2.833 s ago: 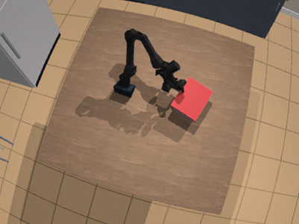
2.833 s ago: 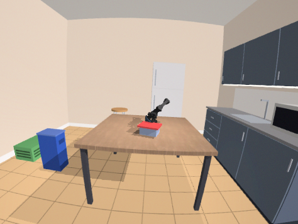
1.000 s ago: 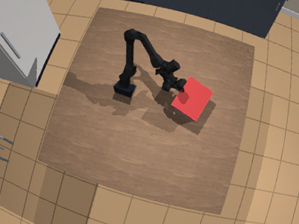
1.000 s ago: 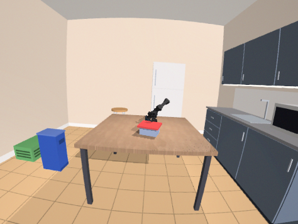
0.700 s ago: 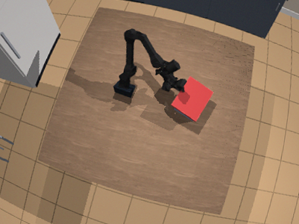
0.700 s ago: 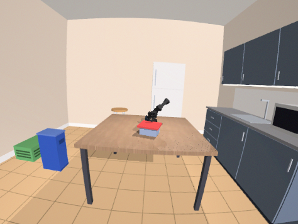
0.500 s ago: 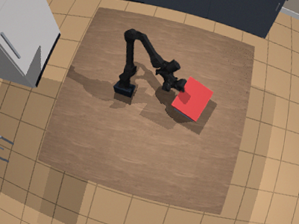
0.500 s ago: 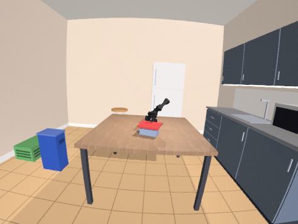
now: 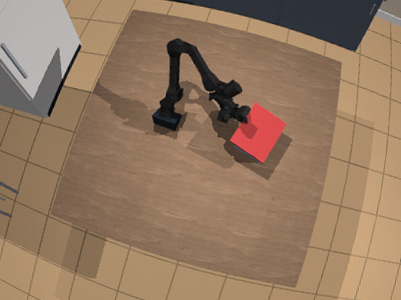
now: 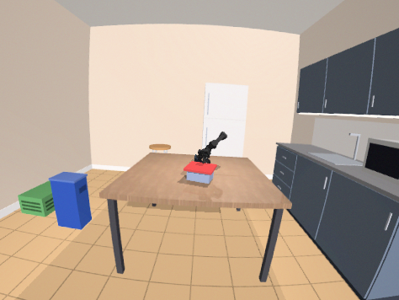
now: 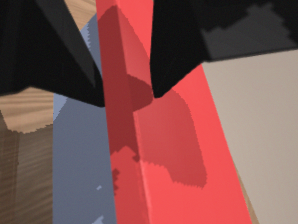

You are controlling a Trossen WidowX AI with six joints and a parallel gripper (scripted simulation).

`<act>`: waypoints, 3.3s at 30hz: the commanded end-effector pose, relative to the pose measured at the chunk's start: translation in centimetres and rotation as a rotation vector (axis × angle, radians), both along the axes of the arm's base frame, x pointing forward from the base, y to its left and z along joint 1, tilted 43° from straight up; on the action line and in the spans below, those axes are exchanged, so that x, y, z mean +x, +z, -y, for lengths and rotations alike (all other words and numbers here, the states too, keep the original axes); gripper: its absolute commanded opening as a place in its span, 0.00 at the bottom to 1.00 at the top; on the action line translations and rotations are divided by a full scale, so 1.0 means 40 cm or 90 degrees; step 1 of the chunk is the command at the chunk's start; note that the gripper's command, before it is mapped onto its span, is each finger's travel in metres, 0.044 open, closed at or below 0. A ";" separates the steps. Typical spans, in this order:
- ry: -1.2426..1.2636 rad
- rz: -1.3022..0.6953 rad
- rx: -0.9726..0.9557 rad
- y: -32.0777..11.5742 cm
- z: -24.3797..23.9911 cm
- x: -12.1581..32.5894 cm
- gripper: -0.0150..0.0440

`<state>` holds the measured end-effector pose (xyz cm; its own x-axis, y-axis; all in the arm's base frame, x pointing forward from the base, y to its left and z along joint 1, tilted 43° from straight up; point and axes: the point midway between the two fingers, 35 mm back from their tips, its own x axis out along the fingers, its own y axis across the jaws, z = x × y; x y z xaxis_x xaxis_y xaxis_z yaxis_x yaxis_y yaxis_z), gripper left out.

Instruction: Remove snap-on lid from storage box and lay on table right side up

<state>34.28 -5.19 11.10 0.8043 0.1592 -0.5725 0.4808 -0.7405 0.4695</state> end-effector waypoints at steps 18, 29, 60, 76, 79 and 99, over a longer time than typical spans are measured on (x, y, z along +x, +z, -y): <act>0.000 0.000 0.000 -0.001 0.002 0.004 0.25; 0.000 0.000 0.000 -0.001 0.003 0.007 0.25; -0.003 0.000 -0.002 0.052 0.057 0.007 0.25; -0.003 0.000 -0.002 0.087 0.100 0.020 0.25; -0.003 0.000 -0.002 0.093 0.109 0.023 0.25; -0.003 0.000 -0.003 0.136 0.163 0.042 0.25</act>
